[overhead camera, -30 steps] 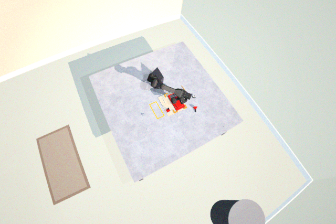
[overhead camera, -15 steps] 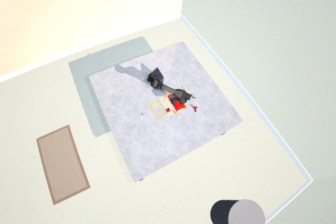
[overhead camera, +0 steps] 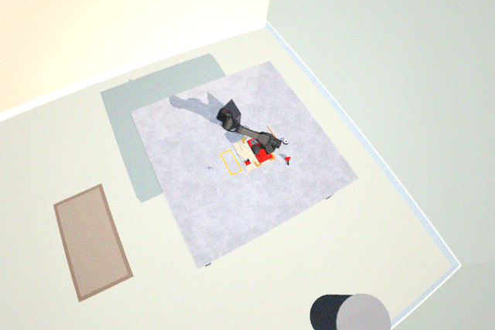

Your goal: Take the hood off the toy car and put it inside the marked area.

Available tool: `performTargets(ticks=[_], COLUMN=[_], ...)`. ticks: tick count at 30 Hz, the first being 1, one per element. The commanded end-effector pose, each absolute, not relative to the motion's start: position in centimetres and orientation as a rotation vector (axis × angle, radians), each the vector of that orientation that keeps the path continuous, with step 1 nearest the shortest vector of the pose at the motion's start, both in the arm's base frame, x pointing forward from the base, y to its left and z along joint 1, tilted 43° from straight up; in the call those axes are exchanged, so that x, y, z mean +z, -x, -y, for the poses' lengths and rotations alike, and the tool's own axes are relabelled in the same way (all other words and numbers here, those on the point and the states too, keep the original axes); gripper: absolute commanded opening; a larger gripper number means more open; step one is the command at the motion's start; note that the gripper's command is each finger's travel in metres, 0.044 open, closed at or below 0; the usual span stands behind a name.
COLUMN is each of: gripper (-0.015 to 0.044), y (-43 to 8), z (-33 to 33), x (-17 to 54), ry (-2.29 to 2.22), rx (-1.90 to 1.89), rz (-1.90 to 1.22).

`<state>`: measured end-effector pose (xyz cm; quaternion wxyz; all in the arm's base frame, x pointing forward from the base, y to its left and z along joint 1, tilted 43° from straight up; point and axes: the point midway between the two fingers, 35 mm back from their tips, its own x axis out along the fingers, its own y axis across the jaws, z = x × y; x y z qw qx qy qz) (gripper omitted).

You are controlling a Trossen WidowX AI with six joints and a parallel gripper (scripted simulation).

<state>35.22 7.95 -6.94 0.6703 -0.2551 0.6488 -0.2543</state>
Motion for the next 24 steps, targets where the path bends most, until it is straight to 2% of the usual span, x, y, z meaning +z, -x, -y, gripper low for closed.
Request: performTargets(ticks=[1, 24], gripper=[0.044, 0.044], y=[-35.2, -35.24], z=[-7.73, -6.99], x=[-7.16, -7.96], ry=[0.582, 0.583], rx=[-0.573, -0.573], rz=[-1.461, -1.46])
